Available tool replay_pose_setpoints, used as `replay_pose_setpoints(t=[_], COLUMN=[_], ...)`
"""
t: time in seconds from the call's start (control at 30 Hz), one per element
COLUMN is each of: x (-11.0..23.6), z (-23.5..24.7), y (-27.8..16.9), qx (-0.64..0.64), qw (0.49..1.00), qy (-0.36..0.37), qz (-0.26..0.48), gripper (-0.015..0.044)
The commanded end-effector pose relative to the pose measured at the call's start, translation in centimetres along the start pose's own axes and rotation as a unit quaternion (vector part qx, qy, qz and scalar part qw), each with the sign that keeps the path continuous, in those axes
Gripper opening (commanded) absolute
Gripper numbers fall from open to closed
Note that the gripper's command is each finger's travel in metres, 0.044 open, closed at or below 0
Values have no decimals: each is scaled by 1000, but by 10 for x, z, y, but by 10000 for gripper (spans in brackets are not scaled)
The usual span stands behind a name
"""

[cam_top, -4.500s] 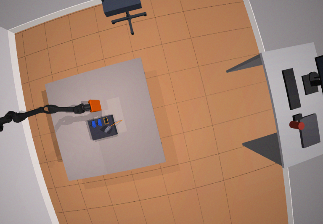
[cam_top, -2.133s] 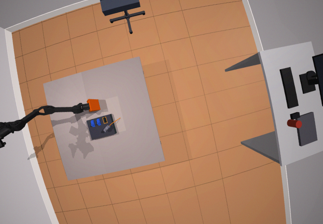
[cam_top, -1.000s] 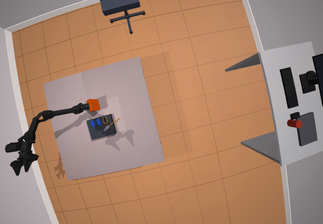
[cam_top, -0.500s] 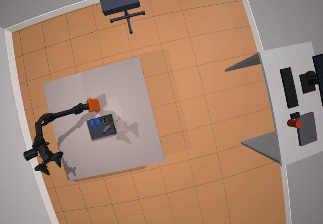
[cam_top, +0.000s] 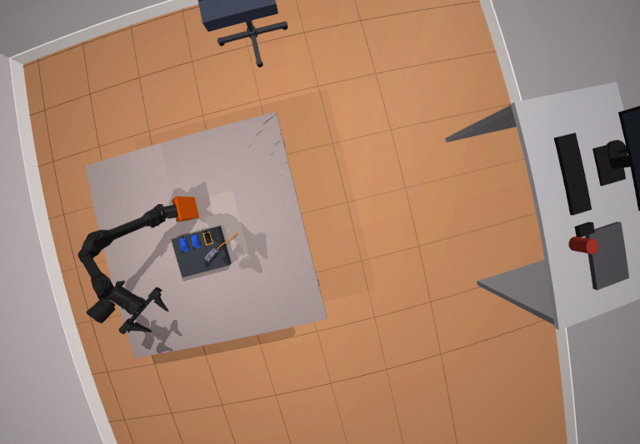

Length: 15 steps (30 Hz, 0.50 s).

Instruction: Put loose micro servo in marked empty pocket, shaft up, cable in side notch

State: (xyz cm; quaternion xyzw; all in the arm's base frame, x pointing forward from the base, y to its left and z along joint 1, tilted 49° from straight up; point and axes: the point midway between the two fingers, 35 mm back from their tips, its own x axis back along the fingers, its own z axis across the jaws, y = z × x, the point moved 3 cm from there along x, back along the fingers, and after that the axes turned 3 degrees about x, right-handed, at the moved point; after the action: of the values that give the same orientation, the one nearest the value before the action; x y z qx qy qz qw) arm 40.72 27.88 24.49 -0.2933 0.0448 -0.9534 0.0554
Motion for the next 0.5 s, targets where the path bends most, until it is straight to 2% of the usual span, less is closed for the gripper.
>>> replay_pose_setpoints(t=[0.0, 0.47], x=[-22, -63], z=[-33, -130], y=[12, 60], qx=[45, 175], qw=[997, 951], qy=[-49, -209], qz=[-39, -142], gripper=[440, 440])
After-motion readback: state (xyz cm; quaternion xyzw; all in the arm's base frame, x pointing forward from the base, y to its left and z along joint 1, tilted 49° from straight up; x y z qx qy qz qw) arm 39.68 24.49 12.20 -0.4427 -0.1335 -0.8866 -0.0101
